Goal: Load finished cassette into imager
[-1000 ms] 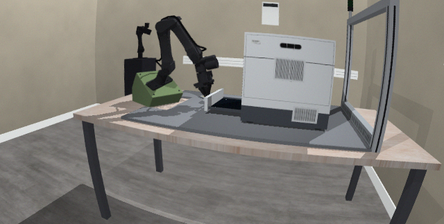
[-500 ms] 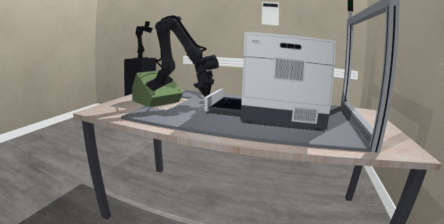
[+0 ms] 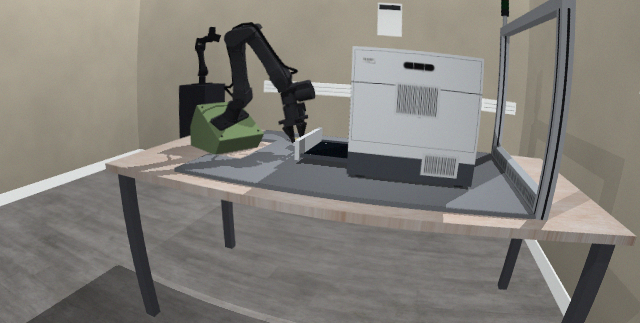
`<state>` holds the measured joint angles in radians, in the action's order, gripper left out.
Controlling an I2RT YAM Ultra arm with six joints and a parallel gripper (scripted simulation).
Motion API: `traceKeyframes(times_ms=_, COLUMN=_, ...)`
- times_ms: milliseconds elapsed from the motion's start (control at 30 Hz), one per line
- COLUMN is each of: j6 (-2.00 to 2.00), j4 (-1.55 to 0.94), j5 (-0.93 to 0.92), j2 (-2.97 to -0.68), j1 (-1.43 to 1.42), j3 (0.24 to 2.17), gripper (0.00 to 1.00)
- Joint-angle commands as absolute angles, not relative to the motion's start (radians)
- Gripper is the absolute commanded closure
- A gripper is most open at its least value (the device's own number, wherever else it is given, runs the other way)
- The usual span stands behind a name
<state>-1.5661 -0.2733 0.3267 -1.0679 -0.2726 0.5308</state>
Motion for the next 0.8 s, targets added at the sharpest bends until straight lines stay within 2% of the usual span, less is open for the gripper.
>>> traceKeyframes(times_ms=0, j6=-1.563, j4=-0.281, j5=0.321, j2=-1.062, j1=-0.273, j3=0.539, gripper=0.65)
traceKeyframes(times_ms=767, j6=-1.541, j4=-0.356, j5=0.341, j2=-0.996, j1=-0.301, j3=0.570, gripper=0.65)
